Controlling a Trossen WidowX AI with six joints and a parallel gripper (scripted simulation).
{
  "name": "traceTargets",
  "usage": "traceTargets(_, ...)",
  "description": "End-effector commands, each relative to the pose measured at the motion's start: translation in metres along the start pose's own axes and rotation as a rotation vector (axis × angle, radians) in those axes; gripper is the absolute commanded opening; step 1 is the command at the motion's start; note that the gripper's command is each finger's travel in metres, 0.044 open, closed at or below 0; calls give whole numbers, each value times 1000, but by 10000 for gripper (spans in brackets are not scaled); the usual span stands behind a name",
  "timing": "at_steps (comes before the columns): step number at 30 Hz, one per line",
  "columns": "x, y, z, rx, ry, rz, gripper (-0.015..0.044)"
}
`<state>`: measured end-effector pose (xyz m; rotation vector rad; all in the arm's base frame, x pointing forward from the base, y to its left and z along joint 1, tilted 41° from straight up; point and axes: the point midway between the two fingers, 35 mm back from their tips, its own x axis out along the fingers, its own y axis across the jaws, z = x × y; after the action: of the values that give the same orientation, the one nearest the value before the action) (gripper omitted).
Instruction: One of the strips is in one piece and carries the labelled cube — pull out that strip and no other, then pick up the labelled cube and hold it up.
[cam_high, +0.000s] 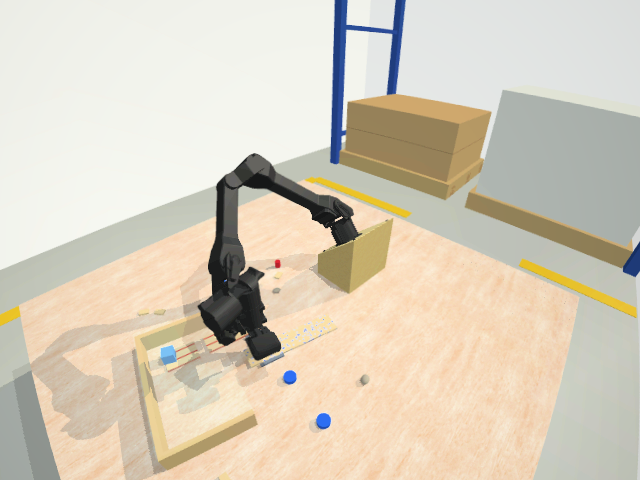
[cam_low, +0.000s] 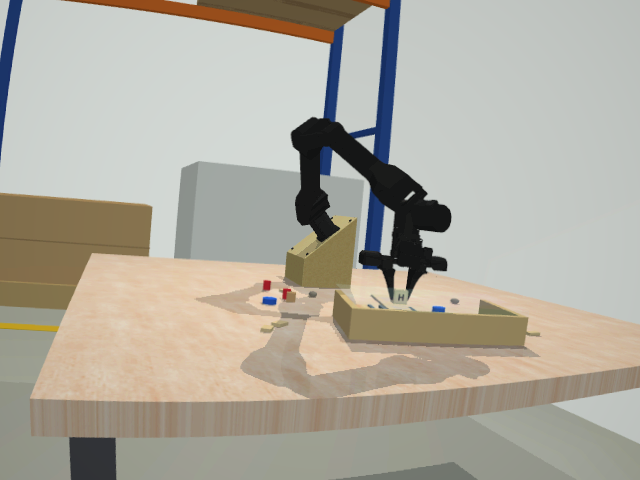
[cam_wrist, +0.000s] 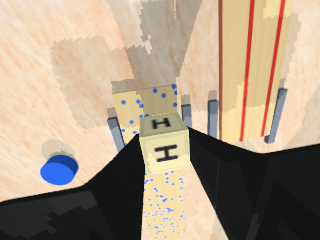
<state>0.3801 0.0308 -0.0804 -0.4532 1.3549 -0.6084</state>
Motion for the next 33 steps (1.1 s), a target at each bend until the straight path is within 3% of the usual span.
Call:
traceTargets(1, -11, -3, -13, -2, -2, 4, 0)
traceTargets(24, -28, -24, -73, -13, -2, -3, 0)
traceTargets(33, -63, -24, -73, -13, -1, -2, 0)
